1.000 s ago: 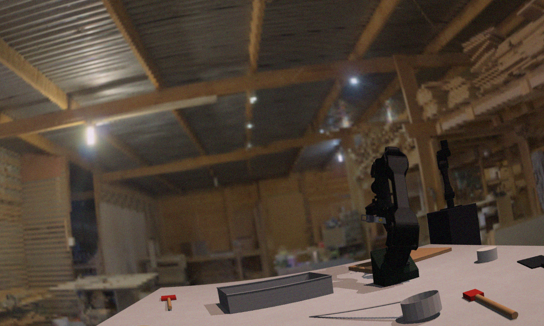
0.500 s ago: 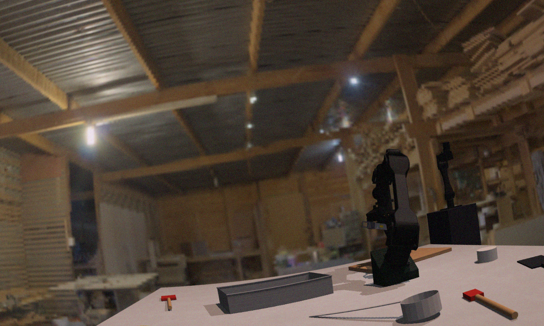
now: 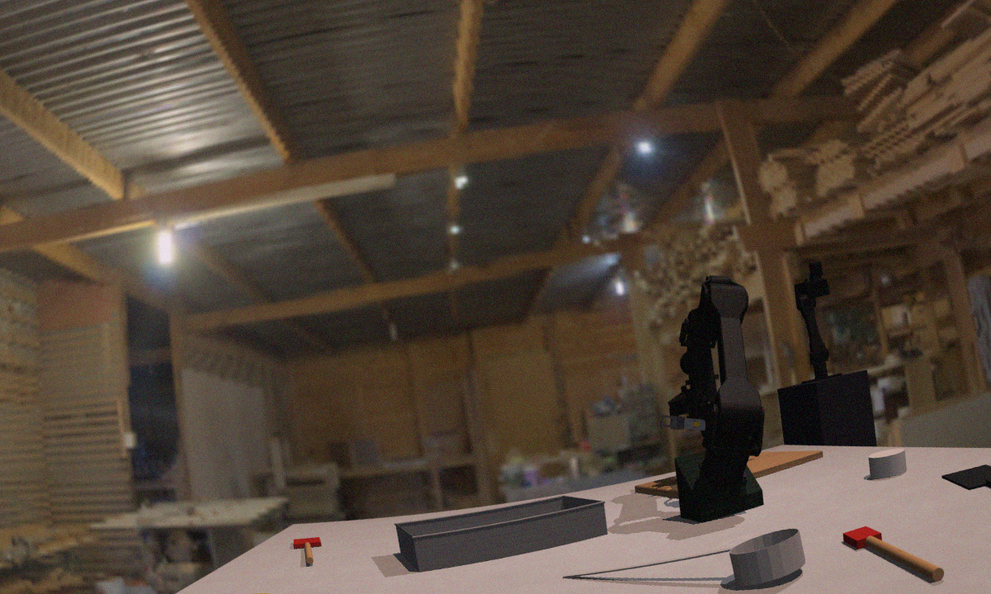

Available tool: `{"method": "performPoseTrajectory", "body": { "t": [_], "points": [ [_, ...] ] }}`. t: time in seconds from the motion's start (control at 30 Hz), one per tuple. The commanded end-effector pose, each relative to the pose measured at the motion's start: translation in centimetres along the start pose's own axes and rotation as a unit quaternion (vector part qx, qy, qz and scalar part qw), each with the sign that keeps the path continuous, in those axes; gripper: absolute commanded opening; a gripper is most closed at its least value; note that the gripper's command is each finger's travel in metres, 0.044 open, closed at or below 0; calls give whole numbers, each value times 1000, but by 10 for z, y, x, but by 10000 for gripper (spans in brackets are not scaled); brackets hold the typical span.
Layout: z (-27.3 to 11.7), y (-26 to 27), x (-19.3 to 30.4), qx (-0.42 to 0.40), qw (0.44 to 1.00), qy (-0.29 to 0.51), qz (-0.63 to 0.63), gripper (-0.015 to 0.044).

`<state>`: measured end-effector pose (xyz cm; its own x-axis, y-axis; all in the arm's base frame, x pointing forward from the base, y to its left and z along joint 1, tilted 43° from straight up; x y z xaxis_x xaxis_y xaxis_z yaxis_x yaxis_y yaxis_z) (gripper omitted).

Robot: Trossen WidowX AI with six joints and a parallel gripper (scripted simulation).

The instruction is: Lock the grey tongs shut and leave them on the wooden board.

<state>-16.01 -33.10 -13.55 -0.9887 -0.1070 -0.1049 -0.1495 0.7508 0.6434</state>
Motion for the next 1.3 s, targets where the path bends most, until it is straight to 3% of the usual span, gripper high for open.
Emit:
{"method": "performPoseTrajectory", "body": {
  "t": [0.0, 0.83, 1.27],
  "points": [
    [5, 0, 0, 2, 1000, 3, -2, -150],
    [37, 5, -2, 1, 1000, 3, -2, -150],
    [38, 5, -3, -2, 1000, 0, 0, 191]
  ]
}}
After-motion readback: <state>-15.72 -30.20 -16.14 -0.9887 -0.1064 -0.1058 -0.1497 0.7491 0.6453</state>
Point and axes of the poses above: the point midway between the two fingers, 35 mm back from their tips, its own z axis out along the fingers, its own y axis across the jaws, x = y × z, the point moved 6 cm from there along -z, back along the fingers, and after that the axes turned 7 degrees about z, right-handed, at the moved point
